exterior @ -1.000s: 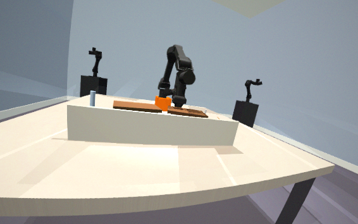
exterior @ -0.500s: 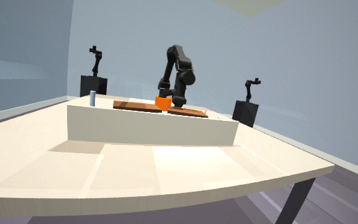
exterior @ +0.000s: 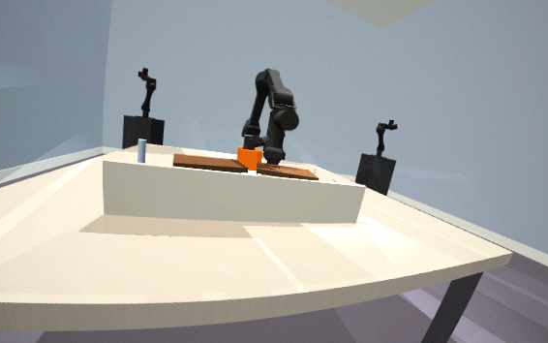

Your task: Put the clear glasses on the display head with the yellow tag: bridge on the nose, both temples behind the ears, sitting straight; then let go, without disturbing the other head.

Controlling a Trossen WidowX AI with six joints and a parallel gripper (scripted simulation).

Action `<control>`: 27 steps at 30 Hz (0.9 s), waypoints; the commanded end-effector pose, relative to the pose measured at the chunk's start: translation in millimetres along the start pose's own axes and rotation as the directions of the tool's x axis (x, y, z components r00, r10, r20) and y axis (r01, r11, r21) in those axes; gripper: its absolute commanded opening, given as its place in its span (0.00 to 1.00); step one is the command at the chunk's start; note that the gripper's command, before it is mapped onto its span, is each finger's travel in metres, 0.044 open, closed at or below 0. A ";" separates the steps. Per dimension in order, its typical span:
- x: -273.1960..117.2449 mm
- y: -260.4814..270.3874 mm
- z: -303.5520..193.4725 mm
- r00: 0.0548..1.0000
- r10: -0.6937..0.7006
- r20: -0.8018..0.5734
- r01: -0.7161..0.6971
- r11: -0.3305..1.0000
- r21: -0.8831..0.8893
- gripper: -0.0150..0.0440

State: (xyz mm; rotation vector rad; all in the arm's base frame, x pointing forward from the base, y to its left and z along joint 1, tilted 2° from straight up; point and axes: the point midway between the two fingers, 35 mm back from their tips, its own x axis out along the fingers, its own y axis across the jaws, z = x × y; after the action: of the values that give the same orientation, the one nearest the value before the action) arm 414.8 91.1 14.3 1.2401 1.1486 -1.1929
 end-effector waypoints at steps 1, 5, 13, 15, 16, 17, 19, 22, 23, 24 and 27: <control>1.8 -0.4 -0.3 1.000 -0.004 -0.002 0.004 1.000 -0.004 0.25; 1.8 -0.4 -0.3 1.000 -0.004 -0.002 0.004 1.000 -0.004 0.25; 0.1 0.0 0.0 1.000 0.000 0.000 0.000 1.000 0.000 0.30; 0.1 0.0 0.0 1.000 0.000 0.000 0.000 1.000 0.000 0.39; 0.1 0.0 0.0 1.000 0.000 0.000 0.000 1.000 0.000 0.43; 0.1 0.0 0.0 1.000 0.000 0.000 0.000 1.000 0.000 0.44; 0.1 0.0 0.0 1.000 0.000 0.000 0.000 1.000 0.000 0.44; 0.1 0.0 0.0 1.000 0.000 0.000 0.000 1.000 0.000 0.44; 0.1 0.0 0.0 1.000 0.000 0.000 0.000 1.000 0.000 0.44; 0.1 0.0 0.0 1.000 0.000 0.000 0.000 1.000 0.000 0.44; -14.5 -0.5 -0.6 1.000 0.002 0.002 -0.002 1.000 -0.002 0.44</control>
State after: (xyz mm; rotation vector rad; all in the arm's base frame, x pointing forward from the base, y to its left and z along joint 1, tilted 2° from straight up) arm 413.2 90.9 16.2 1.2346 1.1530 -1.1993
